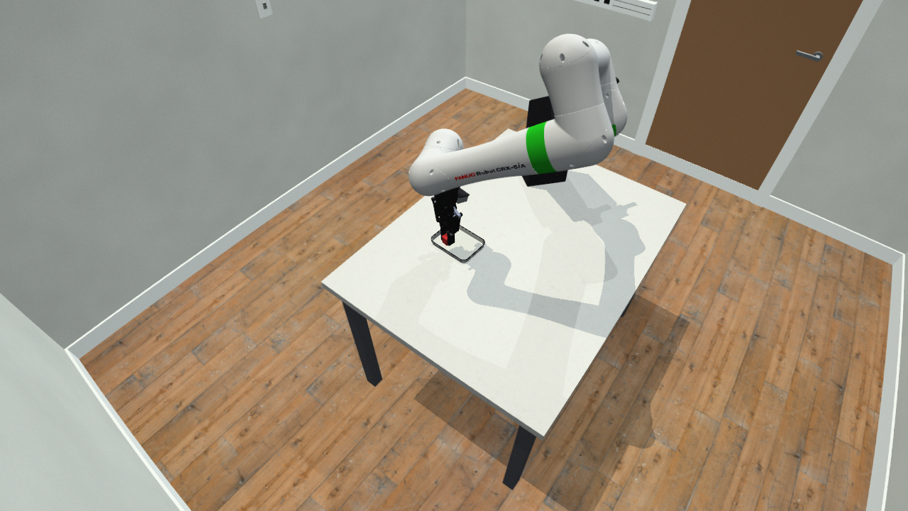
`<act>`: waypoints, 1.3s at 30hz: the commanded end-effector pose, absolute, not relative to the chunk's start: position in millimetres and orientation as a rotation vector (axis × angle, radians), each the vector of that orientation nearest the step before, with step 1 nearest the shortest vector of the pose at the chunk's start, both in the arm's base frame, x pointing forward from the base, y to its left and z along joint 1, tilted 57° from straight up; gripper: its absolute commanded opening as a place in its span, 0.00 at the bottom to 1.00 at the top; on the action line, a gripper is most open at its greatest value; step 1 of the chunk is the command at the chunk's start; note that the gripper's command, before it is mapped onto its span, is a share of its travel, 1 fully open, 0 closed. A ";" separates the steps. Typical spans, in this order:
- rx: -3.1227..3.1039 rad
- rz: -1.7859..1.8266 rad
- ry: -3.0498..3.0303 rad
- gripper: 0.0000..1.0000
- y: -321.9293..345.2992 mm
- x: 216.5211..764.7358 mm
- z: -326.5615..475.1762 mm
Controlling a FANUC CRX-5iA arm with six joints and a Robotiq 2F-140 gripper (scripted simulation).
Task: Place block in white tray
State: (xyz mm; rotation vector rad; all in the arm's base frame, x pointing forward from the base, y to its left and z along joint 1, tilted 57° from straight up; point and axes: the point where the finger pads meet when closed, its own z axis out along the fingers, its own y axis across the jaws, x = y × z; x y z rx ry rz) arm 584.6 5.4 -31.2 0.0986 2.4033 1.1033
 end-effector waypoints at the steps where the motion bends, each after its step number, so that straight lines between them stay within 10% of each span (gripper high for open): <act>1: 0.101 1.093 2.387 0.10 11.0 548.7 -49.8; 39: 0.100 1.093 2.387 0.10 37.1 553.7 -76.7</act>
